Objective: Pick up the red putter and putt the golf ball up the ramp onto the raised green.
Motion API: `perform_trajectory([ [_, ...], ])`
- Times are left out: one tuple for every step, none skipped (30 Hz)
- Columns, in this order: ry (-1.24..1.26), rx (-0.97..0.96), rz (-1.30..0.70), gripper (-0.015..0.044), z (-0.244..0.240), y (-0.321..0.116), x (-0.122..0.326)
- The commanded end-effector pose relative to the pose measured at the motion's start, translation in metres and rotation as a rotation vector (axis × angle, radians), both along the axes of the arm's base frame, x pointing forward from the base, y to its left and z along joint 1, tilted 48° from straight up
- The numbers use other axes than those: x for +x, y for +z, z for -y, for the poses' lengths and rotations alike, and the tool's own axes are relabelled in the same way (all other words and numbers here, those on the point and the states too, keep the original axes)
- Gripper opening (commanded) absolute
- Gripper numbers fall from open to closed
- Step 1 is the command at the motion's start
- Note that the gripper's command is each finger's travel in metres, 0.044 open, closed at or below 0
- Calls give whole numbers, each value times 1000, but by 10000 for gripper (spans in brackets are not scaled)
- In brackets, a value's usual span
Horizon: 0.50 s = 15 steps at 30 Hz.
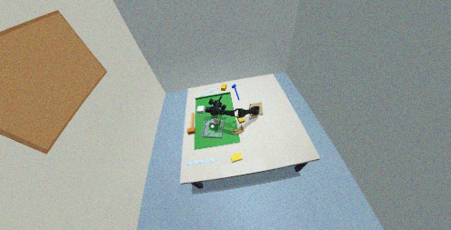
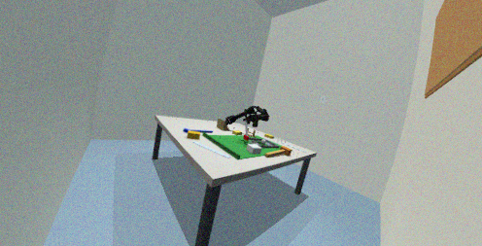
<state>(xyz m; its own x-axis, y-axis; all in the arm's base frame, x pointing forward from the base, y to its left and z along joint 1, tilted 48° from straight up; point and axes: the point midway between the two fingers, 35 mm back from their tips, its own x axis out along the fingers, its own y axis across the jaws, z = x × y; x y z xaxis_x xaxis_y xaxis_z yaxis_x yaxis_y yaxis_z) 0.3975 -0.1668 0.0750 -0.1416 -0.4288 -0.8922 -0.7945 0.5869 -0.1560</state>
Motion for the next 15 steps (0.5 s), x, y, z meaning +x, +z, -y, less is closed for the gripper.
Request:
perform_trajectory([
  [-2, -11, 7, 0, 16, 17, -2],
  [-2, -11, 7, 0, 16, 17, -2],
  [-2, -11, 7, 0, 16, 17, -2],
  [-9, -5, 10, 0, 11, 11, -1],
  [-9, -5, 10, 0, 11, 11, -1],
  [-9, -5, 10, 0, 11, 11, -1],
  [-9, -5, 10, 0, 11, 11, -1],
  [-9, -5, 10, 0, 11, 11, -1],
  [-9, -5, 10, 0, 11, 11, -1],
  [-9, -5, 10, 0, 11, 11, -1],
  [-9, -5, 10, 0, 11, 11, -1],
  [-9, -5, 10, 0, 11, 11, -1],
  [-9, -5, 10, 0, 11, 11, -1],
  [-9, -5, 10, 0, 11, 11, -1],
  [-9, -5, 10, 0, 11, 11, -1],
])
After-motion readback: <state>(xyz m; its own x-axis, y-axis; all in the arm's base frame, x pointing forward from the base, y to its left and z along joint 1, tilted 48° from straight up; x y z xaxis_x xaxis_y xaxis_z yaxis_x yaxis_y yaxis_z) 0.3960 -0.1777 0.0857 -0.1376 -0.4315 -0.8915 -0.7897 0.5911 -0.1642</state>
